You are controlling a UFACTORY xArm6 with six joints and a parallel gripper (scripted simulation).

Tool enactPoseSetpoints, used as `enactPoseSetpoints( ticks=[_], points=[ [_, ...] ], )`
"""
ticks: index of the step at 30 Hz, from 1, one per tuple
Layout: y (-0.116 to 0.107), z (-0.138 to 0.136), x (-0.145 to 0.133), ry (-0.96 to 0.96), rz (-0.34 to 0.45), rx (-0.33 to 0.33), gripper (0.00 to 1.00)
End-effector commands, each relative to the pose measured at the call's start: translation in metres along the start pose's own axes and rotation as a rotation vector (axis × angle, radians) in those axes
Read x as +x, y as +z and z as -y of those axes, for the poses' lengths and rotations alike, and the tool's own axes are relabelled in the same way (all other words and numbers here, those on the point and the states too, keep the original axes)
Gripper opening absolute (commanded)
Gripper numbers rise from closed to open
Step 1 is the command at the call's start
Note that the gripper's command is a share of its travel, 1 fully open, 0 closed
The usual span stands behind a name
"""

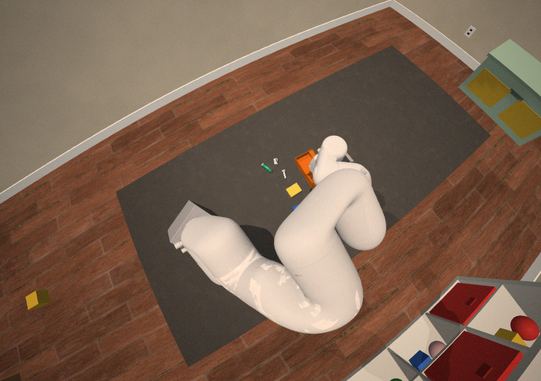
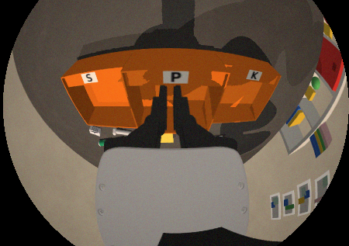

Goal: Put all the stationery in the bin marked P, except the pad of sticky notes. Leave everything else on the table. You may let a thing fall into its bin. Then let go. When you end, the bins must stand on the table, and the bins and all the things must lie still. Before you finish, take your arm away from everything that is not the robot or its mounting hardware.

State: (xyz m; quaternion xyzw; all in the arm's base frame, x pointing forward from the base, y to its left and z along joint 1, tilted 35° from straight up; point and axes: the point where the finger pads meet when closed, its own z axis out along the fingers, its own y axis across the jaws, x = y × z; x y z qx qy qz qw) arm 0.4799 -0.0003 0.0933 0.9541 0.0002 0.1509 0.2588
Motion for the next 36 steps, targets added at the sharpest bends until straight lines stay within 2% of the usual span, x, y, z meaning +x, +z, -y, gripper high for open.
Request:
enactPoseSetpoints(
  ticks=[1, 22, 30, 34, 36],
  points=[
    [-0.006, 0.0, 0.002, 0.001, -0.004, 0.001, 0.07],
    [-0.029, 0.0, 0.002, 0.001, -0.004, 0.001, 0.07],
    [-0.059, 0.0, 0.001, 0.001, -0.004, 0.001, 0.07],
    [-0.059, 0.0, 0.002, 0.001, -0.004, 0.001, 0.07],
    [-0.059, 0.01, 0.002, 0.001, -0.004, 0.001, 0.07]
  ],
)
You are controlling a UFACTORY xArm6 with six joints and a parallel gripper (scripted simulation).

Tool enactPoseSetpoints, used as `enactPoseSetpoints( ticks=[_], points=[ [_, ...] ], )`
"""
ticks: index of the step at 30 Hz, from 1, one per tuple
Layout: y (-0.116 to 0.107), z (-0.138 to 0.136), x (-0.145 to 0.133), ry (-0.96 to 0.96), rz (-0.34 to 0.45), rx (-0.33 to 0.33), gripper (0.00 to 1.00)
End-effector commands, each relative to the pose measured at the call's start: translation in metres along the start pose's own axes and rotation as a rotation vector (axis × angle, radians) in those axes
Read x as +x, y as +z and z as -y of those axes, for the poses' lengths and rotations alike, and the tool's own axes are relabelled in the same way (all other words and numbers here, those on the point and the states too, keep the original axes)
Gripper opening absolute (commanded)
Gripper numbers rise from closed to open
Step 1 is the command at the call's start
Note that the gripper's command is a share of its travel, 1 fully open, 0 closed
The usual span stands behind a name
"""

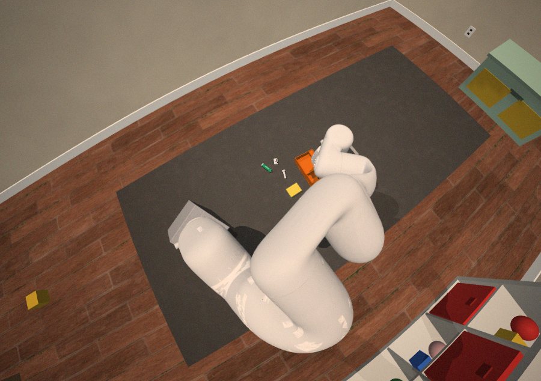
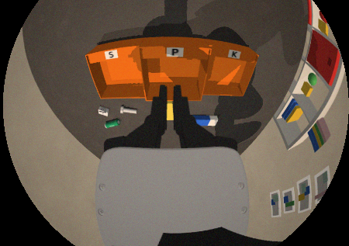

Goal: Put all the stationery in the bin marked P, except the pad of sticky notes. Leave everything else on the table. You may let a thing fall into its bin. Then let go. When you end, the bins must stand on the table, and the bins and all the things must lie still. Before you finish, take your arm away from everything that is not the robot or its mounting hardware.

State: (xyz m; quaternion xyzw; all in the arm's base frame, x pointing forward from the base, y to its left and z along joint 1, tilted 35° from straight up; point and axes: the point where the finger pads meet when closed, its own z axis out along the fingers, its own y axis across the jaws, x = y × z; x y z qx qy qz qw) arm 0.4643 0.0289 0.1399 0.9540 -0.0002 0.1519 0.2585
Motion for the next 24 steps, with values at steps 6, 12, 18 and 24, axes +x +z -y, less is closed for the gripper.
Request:
enactPoseSetpoints(
  ticks=[6, 12, 18, 24],
  points=[
    [-0.002, 0.029, 0.002, 0.0, -0.002, 0.001, 0.07],
    [-0.002, 0.059, 0.004, 0.0, -0.002, 0.001, 0.07],
    [-0.002, 0.084, 0.005, 0.0, -0.002, 0.001, 0.07],
    [0.001, 0.084, 0.005, 0.0, -0.002, 0.001, 0.07]
  ],
)
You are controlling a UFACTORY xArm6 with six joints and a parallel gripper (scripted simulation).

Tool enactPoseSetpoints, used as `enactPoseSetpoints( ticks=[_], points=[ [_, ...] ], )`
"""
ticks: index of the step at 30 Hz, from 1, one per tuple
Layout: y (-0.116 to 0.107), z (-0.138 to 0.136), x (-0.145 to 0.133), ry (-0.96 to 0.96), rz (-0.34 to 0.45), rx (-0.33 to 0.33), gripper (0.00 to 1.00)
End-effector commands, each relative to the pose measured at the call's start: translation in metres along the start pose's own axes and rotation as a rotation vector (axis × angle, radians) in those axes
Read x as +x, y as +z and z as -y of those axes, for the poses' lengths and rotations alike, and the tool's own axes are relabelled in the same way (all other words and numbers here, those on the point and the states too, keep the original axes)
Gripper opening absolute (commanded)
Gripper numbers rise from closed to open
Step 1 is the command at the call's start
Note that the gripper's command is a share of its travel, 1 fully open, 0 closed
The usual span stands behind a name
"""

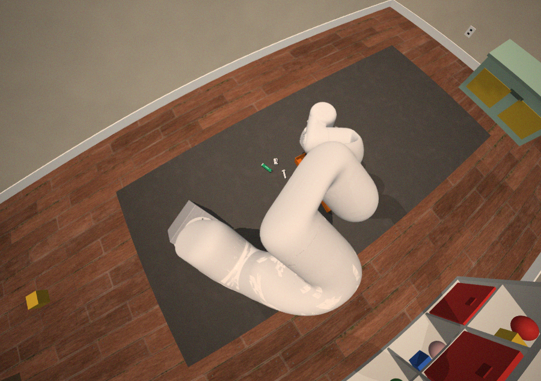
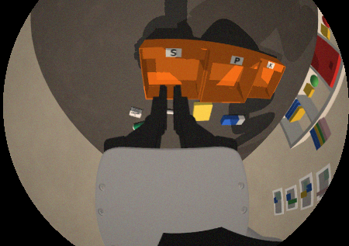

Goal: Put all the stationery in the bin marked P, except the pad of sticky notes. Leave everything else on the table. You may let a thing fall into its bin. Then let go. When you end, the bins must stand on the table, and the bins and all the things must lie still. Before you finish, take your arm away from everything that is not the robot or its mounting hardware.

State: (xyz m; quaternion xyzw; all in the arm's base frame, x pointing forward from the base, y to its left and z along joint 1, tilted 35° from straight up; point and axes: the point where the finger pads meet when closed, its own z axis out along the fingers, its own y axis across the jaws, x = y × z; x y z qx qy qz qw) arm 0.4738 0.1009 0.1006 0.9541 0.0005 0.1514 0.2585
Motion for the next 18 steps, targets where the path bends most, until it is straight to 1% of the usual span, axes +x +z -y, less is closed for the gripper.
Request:
enactPoseSetpoints(
  ticks=[1, 11, 13, 18],
  points=[
    [0.004, 0.001, 0.002, 0.001, -0.003, 0.001, 0.07],
    [0.031, 0.001, 0.002, 0.001, -0.003, 0.001, 0.07],
    [0.031, 0.001, 0.002, 0.001, -0.003, 0.001, 0.07],
    [0.044, 0.001, 0.002, 0.001, -0.003, 0.001, 0.07]
  ],
)
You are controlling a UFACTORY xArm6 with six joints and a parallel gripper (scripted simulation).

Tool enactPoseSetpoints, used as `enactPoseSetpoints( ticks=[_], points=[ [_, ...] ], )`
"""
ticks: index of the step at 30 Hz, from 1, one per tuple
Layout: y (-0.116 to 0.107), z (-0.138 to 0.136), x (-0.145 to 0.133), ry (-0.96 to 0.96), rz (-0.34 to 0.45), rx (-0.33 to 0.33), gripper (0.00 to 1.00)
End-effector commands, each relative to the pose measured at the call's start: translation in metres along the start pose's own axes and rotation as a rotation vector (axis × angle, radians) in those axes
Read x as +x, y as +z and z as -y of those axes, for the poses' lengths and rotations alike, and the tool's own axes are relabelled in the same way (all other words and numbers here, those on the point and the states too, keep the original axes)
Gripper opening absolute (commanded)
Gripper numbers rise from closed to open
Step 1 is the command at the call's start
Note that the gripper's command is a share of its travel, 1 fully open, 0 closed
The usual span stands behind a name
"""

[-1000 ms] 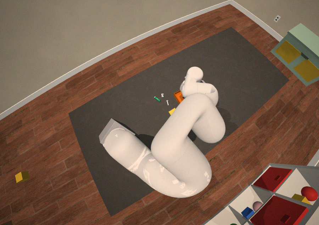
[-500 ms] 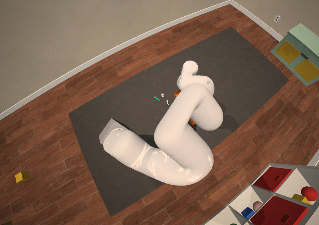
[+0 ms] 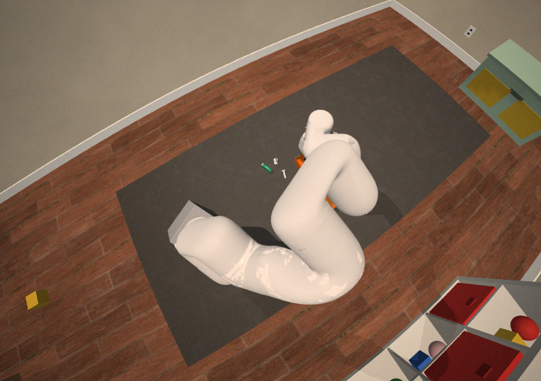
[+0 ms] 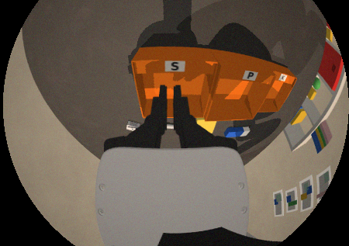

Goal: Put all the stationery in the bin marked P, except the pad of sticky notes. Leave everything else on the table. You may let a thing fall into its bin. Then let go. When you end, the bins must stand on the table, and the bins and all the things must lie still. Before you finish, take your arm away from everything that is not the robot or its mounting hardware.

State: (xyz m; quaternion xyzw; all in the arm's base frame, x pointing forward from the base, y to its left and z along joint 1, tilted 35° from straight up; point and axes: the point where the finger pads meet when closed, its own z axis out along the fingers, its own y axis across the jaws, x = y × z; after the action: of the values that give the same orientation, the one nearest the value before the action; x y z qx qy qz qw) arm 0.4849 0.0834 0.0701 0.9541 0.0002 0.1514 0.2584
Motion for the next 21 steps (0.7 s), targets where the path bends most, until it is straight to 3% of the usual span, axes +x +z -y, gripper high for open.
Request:
enactPoseSetpoints(
  ticks=[1, 6, 21],
  points=[
    [0.01, 0.0, 0.001, 0.001, -0.003, 0.001, 0.07],
    [0.021, 0.0, 0.001, 0.001, -0.003, 0.001, 0.07],
    [0.021, 0.0, 0.001, 0.001, -0.003, 0.001, 0.07]
  ],
)
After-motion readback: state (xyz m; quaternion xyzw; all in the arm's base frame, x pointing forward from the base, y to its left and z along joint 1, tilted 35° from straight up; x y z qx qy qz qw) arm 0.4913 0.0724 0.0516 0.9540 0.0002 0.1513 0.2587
